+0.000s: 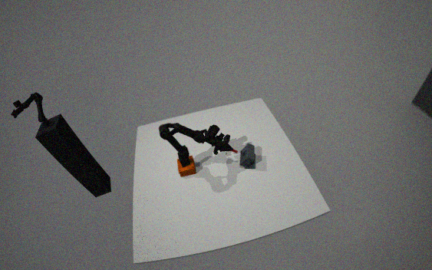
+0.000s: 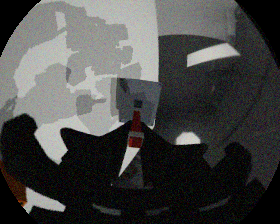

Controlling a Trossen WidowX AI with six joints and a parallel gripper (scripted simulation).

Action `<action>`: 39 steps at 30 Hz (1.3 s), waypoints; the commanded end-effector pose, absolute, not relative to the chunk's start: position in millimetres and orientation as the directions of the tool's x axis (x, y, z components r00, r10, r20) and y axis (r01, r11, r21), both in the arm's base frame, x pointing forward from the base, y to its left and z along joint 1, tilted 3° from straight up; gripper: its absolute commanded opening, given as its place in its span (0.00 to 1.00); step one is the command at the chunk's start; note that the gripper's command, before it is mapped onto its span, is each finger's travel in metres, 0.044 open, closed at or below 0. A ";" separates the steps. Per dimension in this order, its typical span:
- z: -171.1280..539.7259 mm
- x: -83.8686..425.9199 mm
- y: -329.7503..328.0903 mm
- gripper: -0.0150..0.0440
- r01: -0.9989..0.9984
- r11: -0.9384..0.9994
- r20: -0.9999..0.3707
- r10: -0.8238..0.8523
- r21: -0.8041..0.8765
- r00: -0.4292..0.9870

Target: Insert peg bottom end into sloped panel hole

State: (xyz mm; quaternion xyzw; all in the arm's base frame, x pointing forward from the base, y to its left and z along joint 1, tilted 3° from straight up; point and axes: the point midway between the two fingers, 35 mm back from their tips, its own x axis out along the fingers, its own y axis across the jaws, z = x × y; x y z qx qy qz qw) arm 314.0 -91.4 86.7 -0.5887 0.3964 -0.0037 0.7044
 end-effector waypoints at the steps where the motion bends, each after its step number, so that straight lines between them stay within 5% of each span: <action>1: 83.8 317.7 -91.8 0.25 -0.463 0.294 -0.548 -0.467 -0.836 0.693; 39: 67.8 337.1 -100.8 0.25 -0.445 0.241 -0.505 -0.467 -0.863 0.726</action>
